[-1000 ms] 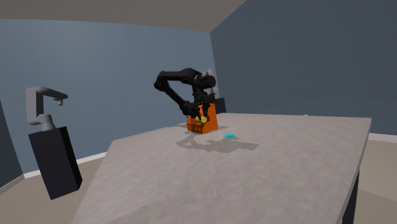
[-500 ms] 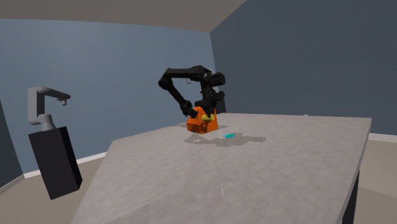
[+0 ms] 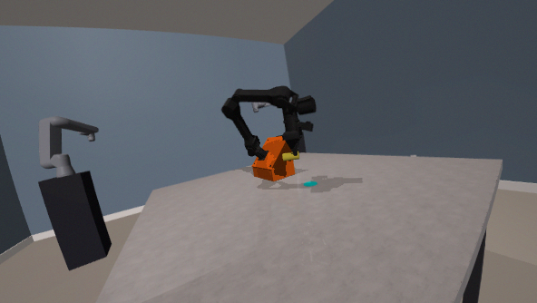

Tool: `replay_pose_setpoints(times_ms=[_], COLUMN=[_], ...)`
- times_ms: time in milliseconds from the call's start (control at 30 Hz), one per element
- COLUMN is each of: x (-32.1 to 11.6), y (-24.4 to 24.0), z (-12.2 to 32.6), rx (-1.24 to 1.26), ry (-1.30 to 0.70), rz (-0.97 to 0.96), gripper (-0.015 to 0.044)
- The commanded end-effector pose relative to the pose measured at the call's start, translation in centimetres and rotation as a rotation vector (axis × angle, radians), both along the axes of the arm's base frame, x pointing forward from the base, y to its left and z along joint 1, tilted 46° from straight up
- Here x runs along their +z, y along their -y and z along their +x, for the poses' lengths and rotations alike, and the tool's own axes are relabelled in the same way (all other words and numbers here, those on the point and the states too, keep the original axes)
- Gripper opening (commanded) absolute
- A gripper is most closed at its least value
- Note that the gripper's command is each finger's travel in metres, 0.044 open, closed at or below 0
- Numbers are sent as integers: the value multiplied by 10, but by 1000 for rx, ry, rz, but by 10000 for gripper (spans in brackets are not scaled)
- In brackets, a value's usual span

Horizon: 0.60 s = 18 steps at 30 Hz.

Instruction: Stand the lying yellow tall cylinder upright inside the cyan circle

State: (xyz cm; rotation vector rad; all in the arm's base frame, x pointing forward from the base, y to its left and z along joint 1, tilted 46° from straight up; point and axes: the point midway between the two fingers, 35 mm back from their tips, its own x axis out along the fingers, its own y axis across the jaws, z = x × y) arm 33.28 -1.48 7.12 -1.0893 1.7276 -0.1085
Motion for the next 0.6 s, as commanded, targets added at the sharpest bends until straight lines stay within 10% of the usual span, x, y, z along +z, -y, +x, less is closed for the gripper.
replay_pose_setpoints(times_ms=[0, 567], x=[-8, -35], y=[-11, -39], z=[5, 10], rx=[72, 273], ry=[-68, -271], rz=[7, 14], gripper=[105, 105])
